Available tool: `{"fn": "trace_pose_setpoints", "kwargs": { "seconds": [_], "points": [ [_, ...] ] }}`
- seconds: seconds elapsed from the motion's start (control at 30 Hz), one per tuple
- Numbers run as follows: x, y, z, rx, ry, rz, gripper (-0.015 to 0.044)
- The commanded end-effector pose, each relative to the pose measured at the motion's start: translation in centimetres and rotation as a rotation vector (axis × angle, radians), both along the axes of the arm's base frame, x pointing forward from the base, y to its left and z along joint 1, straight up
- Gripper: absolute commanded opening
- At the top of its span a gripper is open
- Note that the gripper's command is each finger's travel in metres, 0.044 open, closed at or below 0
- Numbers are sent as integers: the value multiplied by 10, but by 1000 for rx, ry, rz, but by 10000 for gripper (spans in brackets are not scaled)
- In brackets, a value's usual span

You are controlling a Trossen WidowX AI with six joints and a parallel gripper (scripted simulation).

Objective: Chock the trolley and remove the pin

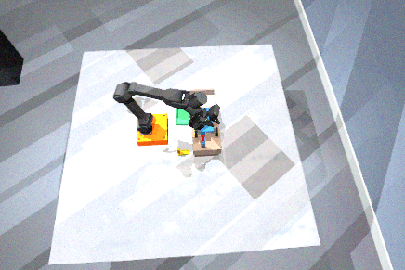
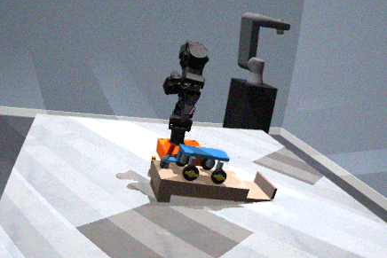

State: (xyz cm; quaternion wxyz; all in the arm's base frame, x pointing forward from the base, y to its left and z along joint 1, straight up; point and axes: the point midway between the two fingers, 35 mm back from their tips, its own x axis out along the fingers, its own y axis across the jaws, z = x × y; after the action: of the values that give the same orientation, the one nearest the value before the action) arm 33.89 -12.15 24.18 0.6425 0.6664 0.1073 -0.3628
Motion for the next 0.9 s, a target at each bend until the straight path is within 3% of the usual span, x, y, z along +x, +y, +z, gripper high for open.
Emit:
{"fn": "trace_pose_setpoints", "kwargs": {
  "seconds": [0.0,0.43,0.87],
  "points": [
    [-28,-16,-41,-13,209,30,190],
    [-163,-26,-134,206,836,271,190],
    [-168,-26,-158,227,858,289,190]
  ]
}}
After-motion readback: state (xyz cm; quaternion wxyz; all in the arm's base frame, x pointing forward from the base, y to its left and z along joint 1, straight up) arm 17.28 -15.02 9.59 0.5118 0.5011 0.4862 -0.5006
